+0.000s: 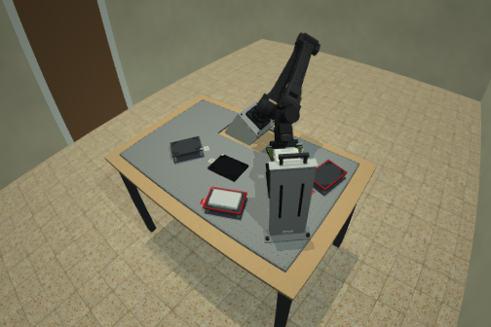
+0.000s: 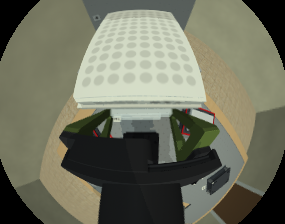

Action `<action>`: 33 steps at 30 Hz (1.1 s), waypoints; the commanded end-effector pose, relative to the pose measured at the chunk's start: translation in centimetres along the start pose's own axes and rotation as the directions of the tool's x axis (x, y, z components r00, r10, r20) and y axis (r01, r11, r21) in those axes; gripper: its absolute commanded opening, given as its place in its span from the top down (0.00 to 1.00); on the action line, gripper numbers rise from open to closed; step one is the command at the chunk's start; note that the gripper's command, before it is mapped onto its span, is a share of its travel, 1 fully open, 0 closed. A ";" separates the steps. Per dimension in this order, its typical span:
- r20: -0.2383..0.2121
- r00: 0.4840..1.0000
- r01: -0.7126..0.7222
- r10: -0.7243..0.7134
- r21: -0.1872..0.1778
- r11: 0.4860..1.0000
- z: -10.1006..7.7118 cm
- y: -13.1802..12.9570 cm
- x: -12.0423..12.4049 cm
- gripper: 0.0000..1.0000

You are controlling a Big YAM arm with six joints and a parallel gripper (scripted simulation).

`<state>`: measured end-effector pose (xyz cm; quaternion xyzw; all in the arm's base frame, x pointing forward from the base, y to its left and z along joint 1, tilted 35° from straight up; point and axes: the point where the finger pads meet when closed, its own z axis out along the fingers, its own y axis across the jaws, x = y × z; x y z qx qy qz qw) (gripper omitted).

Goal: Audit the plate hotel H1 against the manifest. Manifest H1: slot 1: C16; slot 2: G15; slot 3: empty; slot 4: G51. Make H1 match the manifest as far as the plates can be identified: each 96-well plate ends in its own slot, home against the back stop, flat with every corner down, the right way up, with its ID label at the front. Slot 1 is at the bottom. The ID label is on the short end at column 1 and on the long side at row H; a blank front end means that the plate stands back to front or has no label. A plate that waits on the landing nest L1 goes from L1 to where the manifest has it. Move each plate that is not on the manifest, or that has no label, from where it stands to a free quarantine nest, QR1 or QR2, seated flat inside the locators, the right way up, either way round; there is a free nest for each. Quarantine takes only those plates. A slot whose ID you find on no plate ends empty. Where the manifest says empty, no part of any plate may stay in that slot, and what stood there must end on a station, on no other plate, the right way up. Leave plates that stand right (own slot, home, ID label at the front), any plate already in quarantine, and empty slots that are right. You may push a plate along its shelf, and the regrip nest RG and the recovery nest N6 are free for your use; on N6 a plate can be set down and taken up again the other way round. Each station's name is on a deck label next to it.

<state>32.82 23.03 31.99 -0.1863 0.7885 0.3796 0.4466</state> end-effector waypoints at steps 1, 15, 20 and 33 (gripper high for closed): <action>0.069 0.997 0.039 -0.038 -0.013 0.999 -0.7 1.6 -4.2 0.14; 0.031 0.999 0.017 -0.017 0.008 1.000 -1.4 0.2 -0.8 0.14; 0.031 0.999 0.020 -0.020 0.008 1.000 -1.7 0.2 -0.5 0.14; 0.030 0.999 0.017 -0.017 0.008 1.000 -2.8 0.2 0.8 0.14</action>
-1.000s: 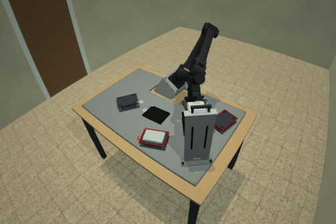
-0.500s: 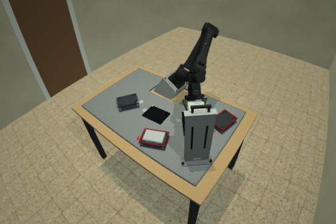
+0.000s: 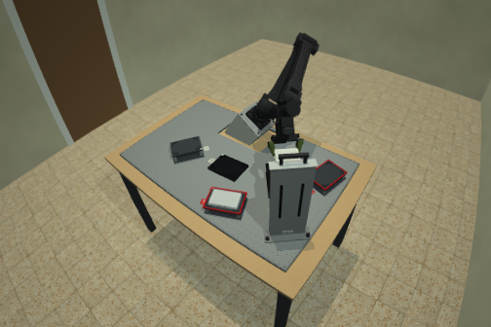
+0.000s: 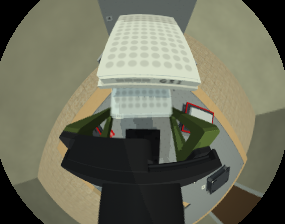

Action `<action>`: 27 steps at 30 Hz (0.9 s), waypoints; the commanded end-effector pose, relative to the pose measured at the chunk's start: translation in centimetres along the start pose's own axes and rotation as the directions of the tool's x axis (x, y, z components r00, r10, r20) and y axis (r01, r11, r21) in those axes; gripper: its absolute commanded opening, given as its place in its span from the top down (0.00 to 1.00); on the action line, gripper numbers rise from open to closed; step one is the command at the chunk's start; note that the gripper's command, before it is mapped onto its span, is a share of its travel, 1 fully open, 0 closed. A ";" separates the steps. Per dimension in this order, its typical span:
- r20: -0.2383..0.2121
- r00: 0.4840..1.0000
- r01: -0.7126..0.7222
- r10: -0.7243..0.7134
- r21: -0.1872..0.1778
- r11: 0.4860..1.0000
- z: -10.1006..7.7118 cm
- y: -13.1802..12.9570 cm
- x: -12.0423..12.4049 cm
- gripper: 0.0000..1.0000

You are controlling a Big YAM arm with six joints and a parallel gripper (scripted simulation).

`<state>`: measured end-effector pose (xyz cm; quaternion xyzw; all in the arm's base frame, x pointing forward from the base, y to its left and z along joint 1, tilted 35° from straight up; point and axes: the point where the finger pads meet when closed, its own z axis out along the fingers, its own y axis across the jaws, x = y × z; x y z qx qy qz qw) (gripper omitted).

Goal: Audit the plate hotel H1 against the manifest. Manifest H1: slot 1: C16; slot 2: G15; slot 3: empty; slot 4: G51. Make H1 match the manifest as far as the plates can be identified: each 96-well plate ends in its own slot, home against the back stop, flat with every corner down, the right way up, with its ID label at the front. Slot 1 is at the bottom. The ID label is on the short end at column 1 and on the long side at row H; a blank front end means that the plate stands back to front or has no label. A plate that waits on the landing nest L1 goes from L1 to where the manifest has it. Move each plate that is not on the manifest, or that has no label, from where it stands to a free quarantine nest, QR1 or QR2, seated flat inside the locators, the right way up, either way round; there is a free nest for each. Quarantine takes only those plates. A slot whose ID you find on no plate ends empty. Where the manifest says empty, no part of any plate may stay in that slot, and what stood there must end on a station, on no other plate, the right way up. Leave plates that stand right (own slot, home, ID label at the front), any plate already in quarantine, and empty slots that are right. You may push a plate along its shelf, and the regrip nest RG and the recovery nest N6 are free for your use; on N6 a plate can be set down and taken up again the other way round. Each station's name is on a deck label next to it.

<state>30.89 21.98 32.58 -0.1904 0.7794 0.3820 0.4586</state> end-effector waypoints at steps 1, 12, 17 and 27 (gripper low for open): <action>0.005 1.000 0.001 -0.001 0.018 1.000 -0.8 -0.6 0.4 0.14; 0.004 1.000 0.002 -0.002 0.018 1.000 -1.7 -0.6 1.2 0.14; 0.003 1.000 0.002 -0.002 0.018 1.000 -2.1 -0.6 1.7 0.14; 0.003 1.000 0.002 -0.002 0.018 1.000 -2.9 -0.6 2.5 0.14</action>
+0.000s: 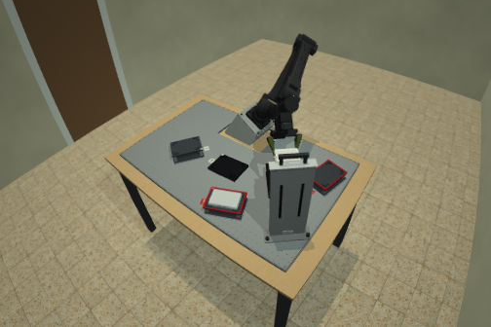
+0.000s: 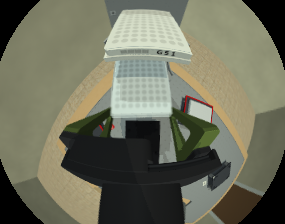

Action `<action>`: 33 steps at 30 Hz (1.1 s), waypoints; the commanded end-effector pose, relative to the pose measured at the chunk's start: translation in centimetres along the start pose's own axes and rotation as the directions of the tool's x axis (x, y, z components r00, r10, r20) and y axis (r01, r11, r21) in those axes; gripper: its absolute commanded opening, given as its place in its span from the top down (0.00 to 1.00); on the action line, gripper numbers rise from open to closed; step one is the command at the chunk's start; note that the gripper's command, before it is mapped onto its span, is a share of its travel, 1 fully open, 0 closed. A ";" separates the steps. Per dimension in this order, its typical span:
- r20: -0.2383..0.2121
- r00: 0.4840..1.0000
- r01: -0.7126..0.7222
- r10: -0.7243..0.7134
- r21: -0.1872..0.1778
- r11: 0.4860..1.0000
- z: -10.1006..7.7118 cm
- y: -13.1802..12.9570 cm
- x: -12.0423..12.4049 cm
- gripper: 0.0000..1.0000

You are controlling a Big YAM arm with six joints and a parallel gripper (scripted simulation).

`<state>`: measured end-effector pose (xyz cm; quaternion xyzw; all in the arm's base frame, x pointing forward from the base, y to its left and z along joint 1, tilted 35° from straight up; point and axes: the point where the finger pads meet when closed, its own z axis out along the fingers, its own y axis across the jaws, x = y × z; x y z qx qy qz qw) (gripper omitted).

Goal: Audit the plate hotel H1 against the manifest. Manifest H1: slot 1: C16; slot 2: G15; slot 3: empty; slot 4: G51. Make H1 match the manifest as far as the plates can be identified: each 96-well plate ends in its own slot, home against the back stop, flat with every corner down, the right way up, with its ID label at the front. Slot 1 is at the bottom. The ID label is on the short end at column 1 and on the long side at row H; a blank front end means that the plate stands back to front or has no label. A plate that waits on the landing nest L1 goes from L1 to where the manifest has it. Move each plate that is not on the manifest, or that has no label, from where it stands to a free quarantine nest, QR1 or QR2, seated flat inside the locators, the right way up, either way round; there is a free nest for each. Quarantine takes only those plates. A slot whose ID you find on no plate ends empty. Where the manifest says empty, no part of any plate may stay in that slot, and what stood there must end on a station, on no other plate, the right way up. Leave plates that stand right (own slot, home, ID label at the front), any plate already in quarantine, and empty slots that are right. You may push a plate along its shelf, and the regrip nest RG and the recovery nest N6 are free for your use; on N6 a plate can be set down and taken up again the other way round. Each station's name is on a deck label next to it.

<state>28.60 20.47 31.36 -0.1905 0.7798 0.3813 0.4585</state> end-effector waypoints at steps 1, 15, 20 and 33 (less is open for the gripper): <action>0.004 1.000 0.002 -0.002 0.017 1.000 -0.8 -0.6 0.5 0.14; 0.003 1.000 0.002 -0.002 0.017 1.000 -1.9 -0.5 1.6 0.14; 0.002 1.000 0.002 -0.002 0.017 1.000 -2.4 -0.5 2.1 0.14; 0.001 1.000 0.002 -0.002 0.016 1.000 -3.4 -0.5 3.2 0.14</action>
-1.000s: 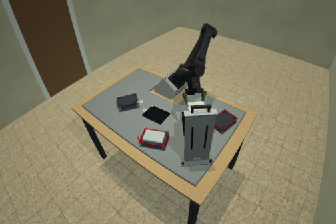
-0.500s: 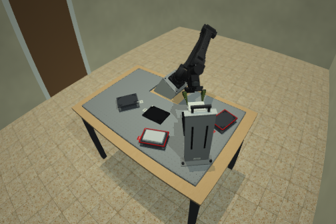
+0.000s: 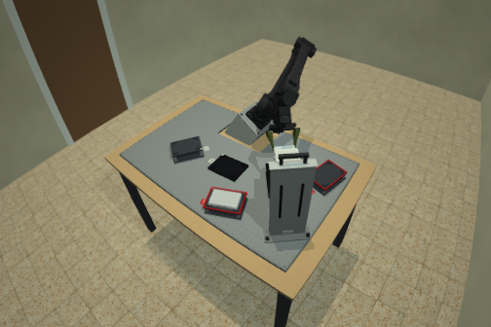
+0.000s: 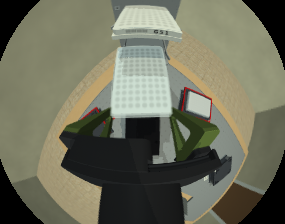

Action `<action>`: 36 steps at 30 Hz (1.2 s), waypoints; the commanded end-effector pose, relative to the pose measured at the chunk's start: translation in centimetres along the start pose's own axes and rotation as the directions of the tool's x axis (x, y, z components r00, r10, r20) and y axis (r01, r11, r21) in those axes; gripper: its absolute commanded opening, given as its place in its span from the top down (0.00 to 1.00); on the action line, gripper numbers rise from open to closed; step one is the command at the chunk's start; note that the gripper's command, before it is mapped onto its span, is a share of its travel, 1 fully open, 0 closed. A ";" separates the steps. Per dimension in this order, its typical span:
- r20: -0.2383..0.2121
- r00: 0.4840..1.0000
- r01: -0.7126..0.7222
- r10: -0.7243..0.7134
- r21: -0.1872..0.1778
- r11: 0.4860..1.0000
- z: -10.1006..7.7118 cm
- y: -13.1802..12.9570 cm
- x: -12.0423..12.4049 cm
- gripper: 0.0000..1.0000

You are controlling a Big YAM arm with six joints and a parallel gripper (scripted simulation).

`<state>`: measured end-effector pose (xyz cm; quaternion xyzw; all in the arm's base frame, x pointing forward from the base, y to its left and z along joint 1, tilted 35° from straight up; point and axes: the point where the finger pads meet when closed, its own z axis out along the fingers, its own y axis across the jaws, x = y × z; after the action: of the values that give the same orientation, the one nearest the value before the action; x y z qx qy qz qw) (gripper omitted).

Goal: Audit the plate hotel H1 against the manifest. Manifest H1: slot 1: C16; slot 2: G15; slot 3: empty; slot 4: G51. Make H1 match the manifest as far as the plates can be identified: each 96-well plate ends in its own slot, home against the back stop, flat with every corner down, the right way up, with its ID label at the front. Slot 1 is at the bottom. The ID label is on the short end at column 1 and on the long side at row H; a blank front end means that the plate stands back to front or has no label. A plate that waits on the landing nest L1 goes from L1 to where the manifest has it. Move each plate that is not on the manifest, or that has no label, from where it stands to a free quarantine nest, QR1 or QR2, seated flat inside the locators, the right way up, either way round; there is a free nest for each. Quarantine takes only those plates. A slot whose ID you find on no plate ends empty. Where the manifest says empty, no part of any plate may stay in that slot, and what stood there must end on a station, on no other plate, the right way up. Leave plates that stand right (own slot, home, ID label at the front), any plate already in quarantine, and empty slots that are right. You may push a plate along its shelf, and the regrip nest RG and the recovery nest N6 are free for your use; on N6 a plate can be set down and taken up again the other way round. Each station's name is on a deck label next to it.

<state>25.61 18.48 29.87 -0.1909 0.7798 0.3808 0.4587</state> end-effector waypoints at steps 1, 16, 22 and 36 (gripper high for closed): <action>0.001 1.000 0.001 -0.001 0.016 1.000 -0.7 -0.5 0.6 0.14; 0.000 1.000 0.001 -0.001 0.016 1.000 -1.9 -0.5 1.8 0.14; 0.000 1.000 0.000 0.000 0.016 1.000 -2.4 -0.5 2.4 0.14; -0.009 1.000 -0.011 0.011 0.019 1.000 -2.8 -0.7 3.1 0.14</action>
<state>22.71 16.52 28.45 -0.1911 0.7798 0.3800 0.4593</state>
